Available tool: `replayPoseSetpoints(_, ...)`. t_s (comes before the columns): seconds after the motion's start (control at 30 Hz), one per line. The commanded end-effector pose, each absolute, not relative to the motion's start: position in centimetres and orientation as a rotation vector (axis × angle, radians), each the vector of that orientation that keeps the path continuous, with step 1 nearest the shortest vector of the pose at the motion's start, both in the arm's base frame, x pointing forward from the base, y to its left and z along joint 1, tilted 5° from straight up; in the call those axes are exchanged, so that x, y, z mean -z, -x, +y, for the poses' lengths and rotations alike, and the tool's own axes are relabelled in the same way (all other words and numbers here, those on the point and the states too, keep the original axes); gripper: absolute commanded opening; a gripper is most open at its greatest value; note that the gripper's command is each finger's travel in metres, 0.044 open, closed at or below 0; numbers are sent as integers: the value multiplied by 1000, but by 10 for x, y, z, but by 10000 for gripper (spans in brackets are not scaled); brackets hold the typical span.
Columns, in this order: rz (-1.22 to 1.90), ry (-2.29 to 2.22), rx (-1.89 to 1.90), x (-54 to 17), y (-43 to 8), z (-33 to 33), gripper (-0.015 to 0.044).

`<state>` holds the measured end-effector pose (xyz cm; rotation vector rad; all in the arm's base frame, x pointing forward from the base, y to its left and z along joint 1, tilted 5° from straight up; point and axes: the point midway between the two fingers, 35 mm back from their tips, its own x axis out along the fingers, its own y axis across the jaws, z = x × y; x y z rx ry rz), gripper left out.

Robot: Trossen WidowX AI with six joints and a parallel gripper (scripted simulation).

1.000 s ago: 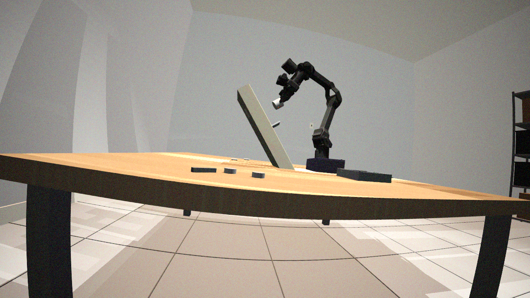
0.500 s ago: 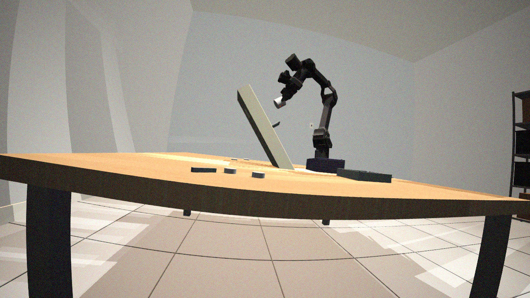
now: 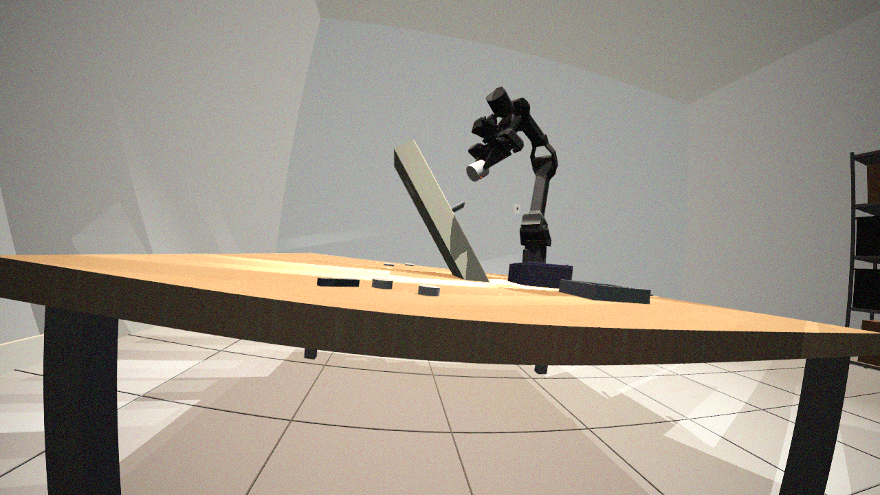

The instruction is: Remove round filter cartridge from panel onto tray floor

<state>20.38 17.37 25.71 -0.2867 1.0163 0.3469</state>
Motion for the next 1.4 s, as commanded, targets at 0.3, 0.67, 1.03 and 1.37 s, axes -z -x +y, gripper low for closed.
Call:
replayPoseSetpoints(0.3,983,486,-704,-239,-152,227,0)
replayPoseSetpoints(0.67,925,656,-1008,-223,-97,261,0)
replayPoseSetpoints(1.03,895,723,-1130,-212,-71,272,0)
replayPoseSetpoints(1.37,852,816,-1305,-166,-21,288,0)
